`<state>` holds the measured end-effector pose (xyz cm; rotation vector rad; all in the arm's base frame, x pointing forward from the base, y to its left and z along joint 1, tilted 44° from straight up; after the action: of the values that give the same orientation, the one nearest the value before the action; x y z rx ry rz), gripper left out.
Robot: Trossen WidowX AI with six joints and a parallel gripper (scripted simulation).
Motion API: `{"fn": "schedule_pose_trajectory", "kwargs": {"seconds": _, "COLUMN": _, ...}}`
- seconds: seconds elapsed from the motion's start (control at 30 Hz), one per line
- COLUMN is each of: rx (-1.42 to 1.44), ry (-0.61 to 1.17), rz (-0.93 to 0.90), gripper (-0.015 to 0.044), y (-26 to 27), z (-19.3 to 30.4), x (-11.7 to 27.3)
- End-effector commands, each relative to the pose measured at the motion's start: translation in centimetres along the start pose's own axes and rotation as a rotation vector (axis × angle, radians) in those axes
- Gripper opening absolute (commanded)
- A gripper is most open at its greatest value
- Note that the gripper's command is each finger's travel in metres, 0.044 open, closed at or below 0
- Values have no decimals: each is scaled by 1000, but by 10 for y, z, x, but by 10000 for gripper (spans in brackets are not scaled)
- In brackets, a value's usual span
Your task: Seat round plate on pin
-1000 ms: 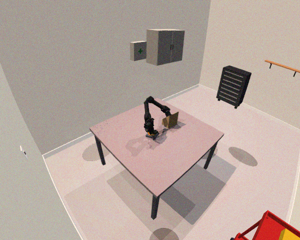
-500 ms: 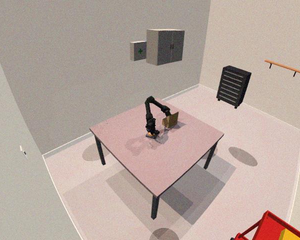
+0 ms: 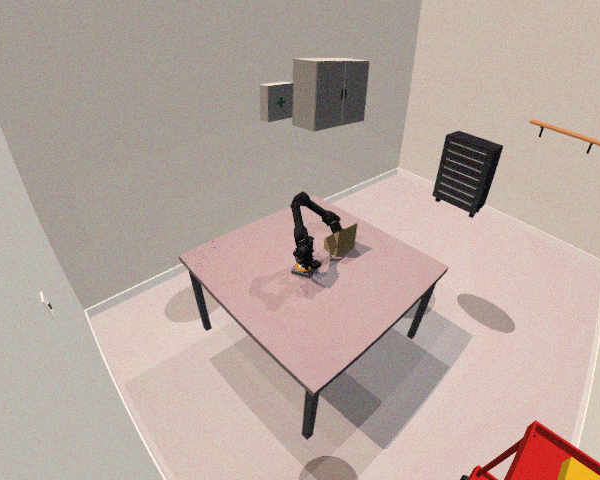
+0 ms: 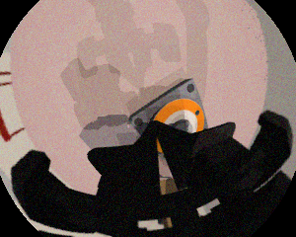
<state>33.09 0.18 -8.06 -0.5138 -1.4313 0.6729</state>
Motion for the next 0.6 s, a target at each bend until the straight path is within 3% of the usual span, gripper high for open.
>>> {"fn": "schedule_pose_trajectory", "kwargs": {"seconds": 0.0, "rx": 4, "ry": 12, "rz": -3, "gripper": 0, "y": 2, "z": 7, "x": -2}}
{"fn": "schedule_pose_trajectory", "kwargs": {"seconds": 0.57, "rx": 5, "ry": 13, "rz": -3, "gripper": 0, "y": 7, "z": 19, "x": -1}}
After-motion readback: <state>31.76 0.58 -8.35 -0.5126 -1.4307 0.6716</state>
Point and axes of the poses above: the point midway between the two fingers, 35 mm back from their tips, its own x axis back along the fingers, its own y axis across the jaws, z = x × y, the point moved 2 cm from there along x, back along the fingers, and after that the axes turned 6 degrees about x, right-handed, at the moved point
